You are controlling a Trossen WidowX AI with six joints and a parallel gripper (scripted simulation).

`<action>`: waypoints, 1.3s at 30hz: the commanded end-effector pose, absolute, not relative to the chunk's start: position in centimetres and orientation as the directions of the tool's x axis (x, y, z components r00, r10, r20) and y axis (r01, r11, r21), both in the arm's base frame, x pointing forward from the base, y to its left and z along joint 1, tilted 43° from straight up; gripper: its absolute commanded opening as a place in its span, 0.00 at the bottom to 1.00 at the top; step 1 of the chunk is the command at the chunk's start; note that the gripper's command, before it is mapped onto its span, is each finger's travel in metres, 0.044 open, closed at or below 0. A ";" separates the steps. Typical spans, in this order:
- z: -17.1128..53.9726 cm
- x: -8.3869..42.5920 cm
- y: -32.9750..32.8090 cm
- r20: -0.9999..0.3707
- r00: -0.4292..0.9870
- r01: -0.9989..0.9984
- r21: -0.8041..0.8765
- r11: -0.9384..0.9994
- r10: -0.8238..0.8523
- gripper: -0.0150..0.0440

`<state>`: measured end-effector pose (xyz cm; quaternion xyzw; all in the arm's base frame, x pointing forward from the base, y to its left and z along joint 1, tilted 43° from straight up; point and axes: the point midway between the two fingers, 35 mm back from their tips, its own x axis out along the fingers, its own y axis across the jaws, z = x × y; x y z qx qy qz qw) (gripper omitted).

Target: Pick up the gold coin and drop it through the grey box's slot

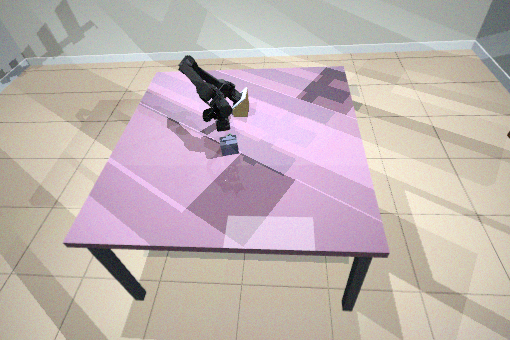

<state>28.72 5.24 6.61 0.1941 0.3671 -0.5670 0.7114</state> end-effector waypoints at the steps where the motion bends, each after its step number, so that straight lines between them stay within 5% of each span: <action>1: 6.2 29.7 5.5 -0.740 0.084 0.948 -0.147 0.282 -0.668 0.25; 39: 4.8 32.6 6.6 -0.743 0.090 0.946 -0.146 0.291 -0.663 0.25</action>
